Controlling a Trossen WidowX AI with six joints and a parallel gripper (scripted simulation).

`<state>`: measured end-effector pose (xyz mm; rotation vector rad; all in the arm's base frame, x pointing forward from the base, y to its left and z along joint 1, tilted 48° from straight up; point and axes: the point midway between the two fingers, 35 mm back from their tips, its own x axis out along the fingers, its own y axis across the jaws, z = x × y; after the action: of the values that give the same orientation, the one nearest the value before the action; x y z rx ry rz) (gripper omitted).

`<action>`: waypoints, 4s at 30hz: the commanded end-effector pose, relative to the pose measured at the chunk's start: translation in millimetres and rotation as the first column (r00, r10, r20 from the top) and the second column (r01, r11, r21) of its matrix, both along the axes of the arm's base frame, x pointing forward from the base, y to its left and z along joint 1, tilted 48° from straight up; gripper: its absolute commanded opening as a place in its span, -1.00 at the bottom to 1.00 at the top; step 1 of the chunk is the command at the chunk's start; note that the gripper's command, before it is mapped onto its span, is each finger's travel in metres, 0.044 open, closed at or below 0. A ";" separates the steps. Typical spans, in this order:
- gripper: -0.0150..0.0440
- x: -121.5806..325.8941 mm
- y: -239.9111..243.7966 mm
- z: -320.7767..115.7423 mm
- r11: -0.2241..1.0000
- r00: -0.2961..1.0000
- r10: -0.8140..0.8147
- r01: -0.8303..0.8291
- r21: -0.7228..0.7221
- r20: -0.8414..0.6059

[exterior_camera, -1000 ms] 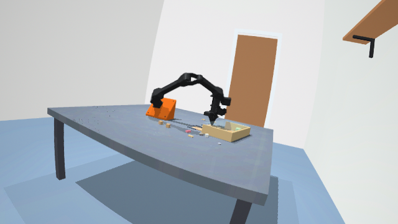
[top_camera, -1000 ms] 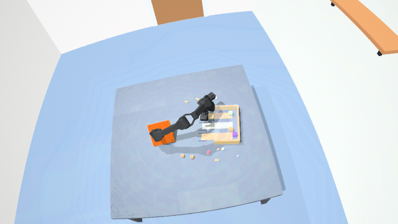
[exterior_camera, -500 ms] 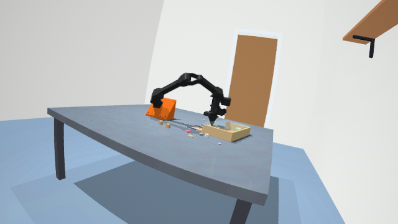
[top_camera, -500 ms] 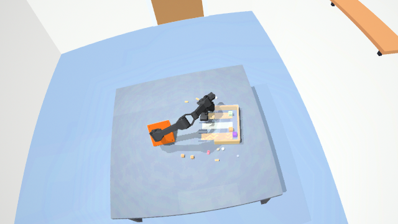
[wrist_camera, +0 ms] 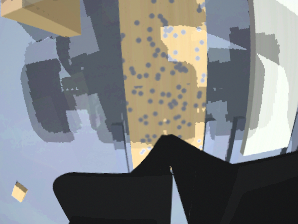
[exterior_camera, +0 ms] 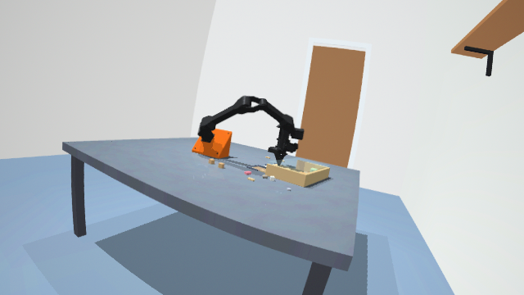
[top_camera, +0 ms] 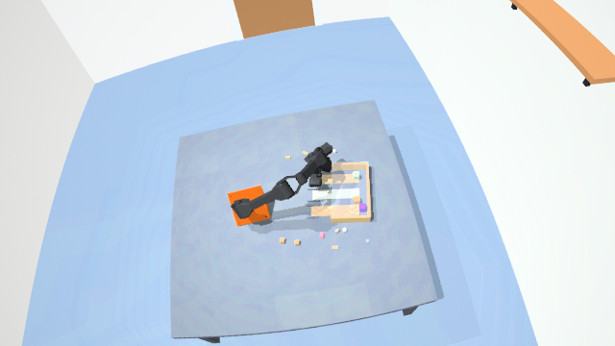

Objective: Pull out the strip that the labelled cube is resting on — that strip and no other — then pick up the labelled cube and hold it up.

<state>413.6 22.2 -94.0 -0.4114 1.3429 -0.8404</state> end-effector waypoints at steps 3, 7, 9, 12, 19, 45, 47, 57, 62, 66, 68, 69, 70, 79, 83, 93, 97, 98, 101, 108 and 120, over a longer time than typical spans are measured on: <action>-0.49 -0.3 -1.5 -0.8 1.000 1.000 0.003 -0.003 -0.004 -0.002; -0.49 -0.2 -1.8 -1.1 1.000 1.000 0.003 -0.003 -0.004 -0.002; -0.49 -0.1 -2.0 -1.2 1.000 1.000 0.003 -0.003 -0.004 -0.002; -0.49 0.0 -2.2 -1.5 1.000 1.000 0.003 -0.003 -0.004 -0.002; -0.49 0.3 -2.6 -2.0 1.000 1.000 0.003 -0.003 -0.004 -0.002; -0.49 -26.7 3.1 -10.3 1.000 1.000 0.003 -0.003 -0.003 -0.003; -0.49 -29.5 3.6 -11.0 1.000 1.000 0.003 -0.003 -0.003 -0.004; -0.49 -43.6 6.2 -14.7 1.000 1.000 0.003 -0.003 -0.003 -0.004; -0.49 -51.3 7.7 -16.8 1.000 1.000 0.003 -0.003 -0.003 -0.005; -0.49 -57.4 8.8 -18.3 1.000 1.000 0.003 -0.003 -0.003 -0.005; -0.49 -60.4 9.4 -19.1 1.000 1.000 0.003 -0.003 -0.003 -0.005; -0.49 -61.8 9.6 -19.5 1.000 1.000 0.003 -0.003 -0.003 -0.005; -0.49 -63.3 9.9 -19.9 1.000 1.000 0.003 -0.003 -0.003 -0.005; -0.49 -76.5 12.7 -23.0 1.000 1.000 0.003 -0.003 -0.002 -0.006; -0.49 -82.4 13.9 -24.4 1.000 1.000 0.003 -0.003 -0.002 -0.006; -0.49 -97.0 17.0 -27.8 1.000 1.000 0.003 -0.003 -0.002 -0.007; -0.49 -102.8 18.3 -29.2 1.000 1.000 0.003 -0.003 -0.002 -0.007; -0.49 -104.2 18.6 -29.5 1.000 1.000 0.003 -0.003 -0.002 -0.007; -0.49 -108.6 19.5 -30.5 1.000 1.000 0.003 -0.003 -0.001 -0.007; -0.49 -118.8 21.7 -32.9 1.000 1.000 0.003 -0.003 -0.001 -0.007; -0.49 -136.0 25.5 -36.9 1.000 1.000 0.003 -0.003 -0.001 -0.008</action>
<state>289.5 51.0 -127.3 -0.4123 1.3268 -0.8292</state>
